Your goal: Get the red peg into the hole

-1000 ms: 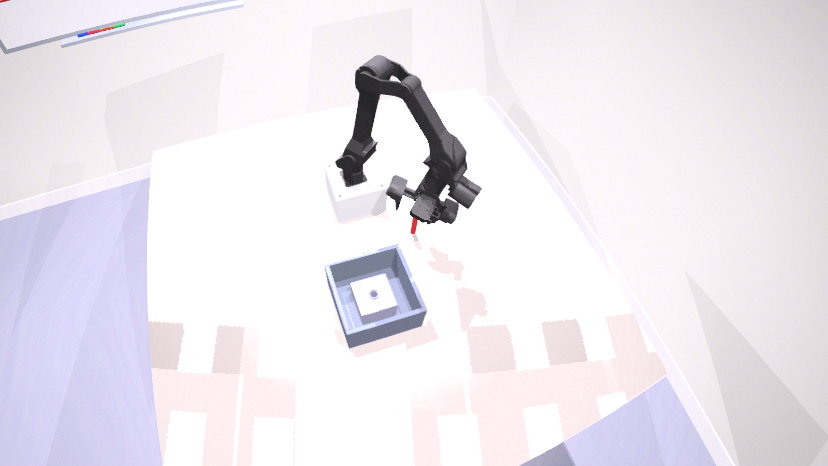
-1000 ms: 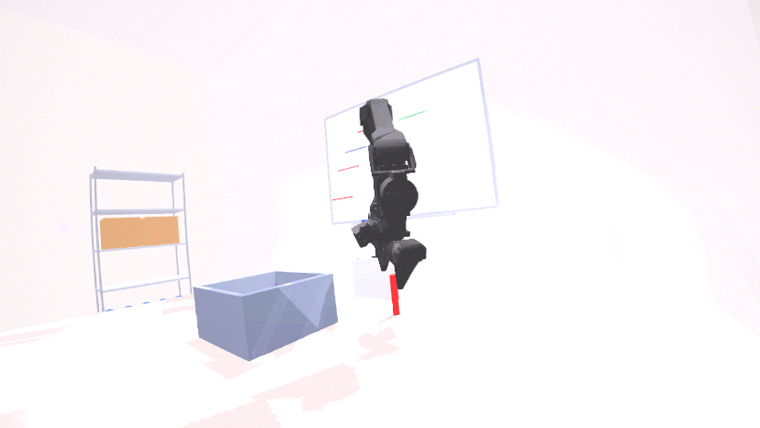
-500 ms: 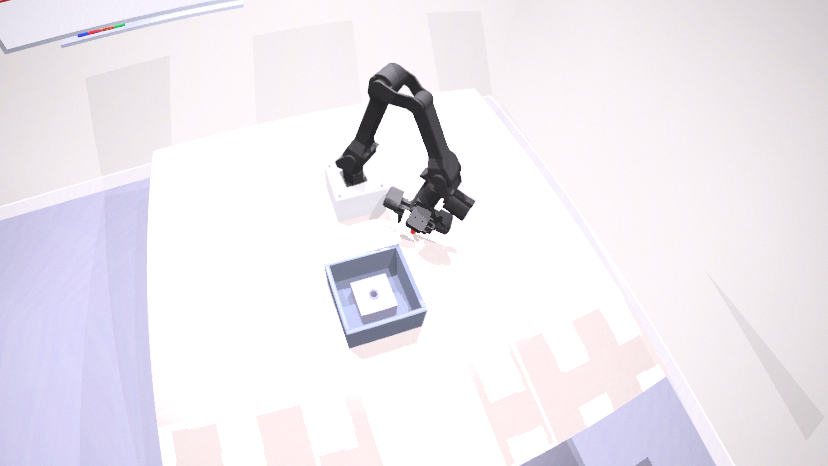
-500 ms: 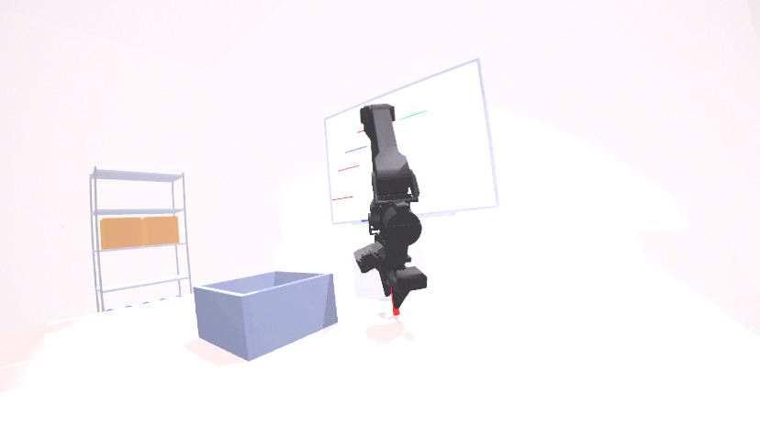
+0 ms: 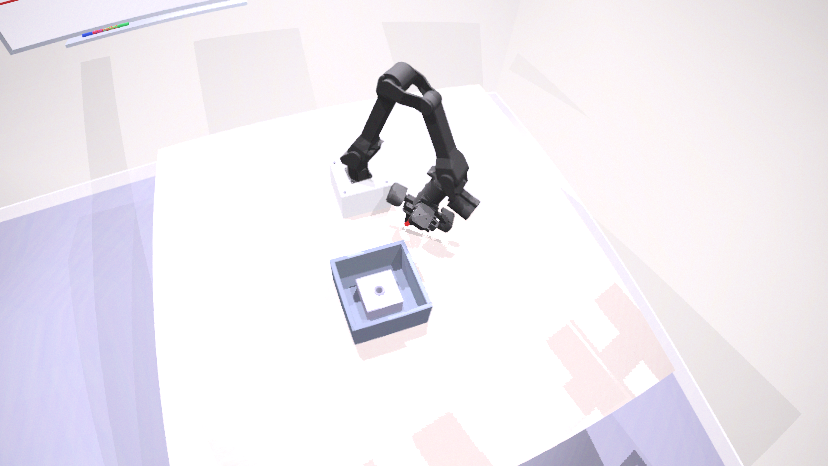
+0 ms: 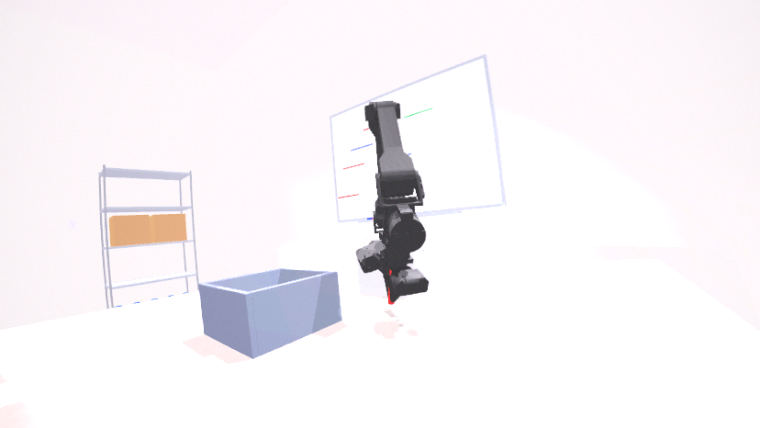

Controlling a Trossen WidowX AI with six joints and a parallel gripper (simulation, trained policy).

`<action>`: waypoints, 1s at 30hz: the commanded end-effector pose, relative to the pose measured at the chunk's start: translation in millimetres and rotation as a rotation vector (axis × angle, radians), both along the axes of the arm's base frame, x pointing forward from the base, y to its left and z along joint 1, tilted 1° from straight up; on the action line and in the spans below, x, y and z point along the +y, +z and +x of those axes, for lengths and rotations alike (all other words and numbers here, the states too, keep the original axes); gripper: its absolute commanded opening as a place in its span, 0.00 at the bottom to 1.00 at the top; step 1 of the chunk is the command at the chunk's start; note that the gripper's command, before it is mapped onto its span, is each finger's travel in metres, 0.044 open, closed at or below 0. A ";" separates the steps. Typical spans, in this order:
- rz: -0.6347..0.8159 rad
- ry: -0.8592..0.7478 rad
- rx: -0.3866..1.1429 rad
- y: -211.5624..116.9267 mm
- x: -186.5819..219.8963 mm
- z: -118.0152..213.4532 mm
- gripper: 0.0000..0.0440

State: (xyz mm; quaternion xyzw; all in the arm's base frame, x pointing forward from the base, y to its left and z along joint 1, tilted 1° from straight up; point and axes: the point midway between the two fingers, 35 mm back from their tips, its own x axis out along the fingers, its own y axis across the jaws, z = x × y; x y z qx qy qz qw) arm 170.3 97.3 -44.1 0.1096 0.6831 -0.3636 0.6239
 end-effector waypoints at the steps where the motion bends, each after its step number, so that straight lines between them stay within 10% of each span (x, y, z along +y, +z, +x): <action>1: -0.002 0.008 -0.028 12.2 0.9 10.0 0.00; 30: -0.074 -0.134 -0.221 113.8 -47.5 92.8 0.00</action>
